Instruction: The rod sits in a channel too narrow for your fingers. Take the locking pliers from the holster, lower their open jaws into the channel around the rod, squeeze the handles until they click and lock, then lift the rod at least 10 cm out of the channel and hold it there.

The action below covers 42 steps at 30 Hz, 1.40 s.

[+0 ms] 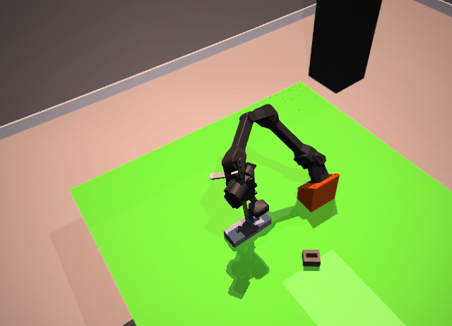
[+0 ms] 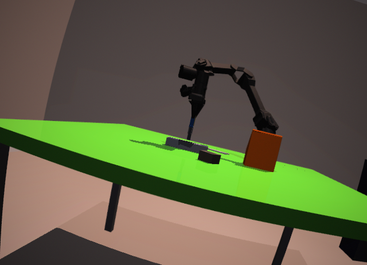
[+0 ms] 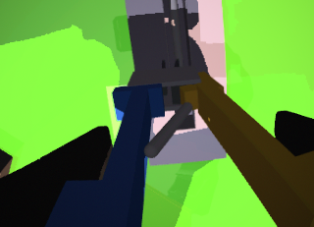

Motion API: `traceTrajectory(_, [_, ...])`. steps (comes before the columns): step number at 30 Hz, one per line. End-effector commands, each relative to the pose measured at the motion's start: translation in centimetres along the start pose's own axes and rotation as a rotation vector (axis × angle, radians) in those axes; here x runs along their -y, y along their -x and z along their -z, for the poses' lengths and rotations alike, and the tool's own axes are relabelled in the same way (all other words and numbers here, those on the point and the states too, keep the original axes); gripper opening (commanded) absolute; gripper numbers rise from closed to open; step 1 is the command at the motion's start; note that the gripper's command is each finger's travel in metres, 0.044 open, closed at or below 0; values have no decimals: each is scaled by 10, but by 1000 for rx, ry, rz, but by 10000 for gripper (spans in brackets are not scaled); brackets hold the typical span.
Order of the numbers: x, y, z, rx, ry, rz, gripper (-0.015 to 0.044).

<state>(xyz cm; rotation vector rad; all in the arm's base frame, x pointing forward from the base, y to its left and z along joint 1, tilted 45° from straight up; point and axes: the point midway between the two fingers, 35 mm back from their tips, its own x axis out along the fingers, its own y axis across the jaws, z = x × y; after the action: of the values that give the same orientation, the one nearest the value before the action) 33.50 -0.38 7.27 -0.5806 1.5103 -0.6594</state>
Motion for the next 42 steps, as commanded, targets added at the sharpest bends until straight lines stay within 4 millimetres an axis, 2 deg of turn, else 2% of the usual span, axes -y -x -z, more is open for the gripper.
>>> traceTrajectory(1, [7,3,0,12,9,3,323])
traceTrajectory(42, [8,1,-2,13,7,3,323])
